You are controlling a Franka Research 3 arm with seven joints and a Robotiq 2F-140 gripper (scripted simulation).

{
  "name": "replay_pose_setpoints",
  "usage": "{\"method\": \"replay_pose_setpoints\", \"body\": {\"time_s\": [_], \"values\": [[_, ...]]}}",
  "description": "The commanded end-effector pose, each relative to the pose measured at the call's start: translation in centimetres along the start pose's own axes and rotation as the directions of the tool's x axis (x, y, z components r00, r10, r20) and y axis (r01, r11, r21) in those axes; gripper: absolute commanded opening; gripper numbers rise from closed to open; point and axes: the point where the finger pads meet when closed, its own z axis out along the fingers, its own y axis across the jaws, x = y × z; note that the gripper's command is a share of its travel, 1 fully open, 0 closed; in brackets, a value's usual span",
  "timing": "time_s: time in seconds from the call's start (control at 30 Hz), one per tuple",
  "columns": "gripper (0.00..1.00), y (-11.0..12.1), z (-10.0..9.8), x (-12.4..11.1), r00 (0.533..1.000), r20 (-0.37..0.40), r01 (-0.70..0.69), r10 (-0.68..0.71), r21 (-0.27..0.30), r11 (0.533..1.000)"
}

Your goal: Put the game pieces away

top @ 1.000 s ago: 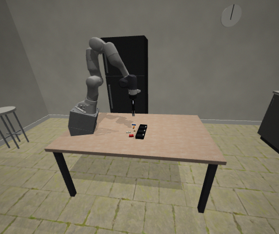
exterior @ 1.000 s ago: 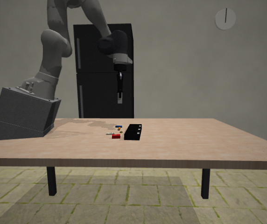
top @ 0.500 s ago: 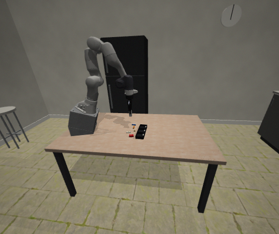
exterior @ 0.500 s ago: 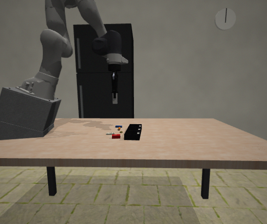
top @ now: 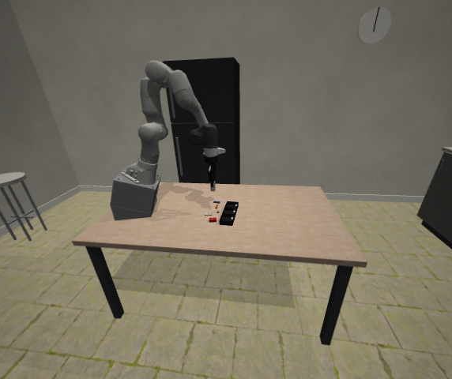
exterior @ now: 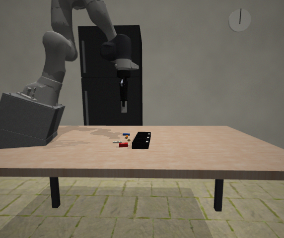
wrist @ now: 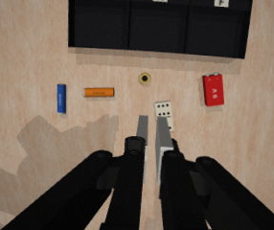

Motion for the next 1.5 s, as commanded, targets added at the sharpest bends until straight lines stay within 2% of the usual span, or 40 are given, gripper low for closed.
{"method": "replay_pose_setpoints", "body": {"time_s": [0.0,0.23,0.3,0.67,1.07,1.37,1.47], "values": [[0.05,1.7,1.7,1.9,0.997,-0.012,-0.074,0.074,-0.001,0.997],[0.05,4.8,5.3,5.4,0.997,-0.012,-0.074,0.074,-0.001,0.997],[0.05,4.8,5.3,5.4,0.997,-0.012,-0.074,0.074,-0.001,0.997],[0.05,9.7,10.9,10.7,0.997,-0.012,-0.074,0.074,-0.001,0.997],[0.05,9.8,11.0,10.8,0.997,-0.012,-0.074,0.074,-0.001,0.997],[0.05,9.8,13.4,10.9,0.997,-0.012,-0.074,0.074,-0.001,0.997],[0.05,9.8,13.7,10.9,0.997,-0.012,-0.074,0.074,-0.001,0.997]]}}
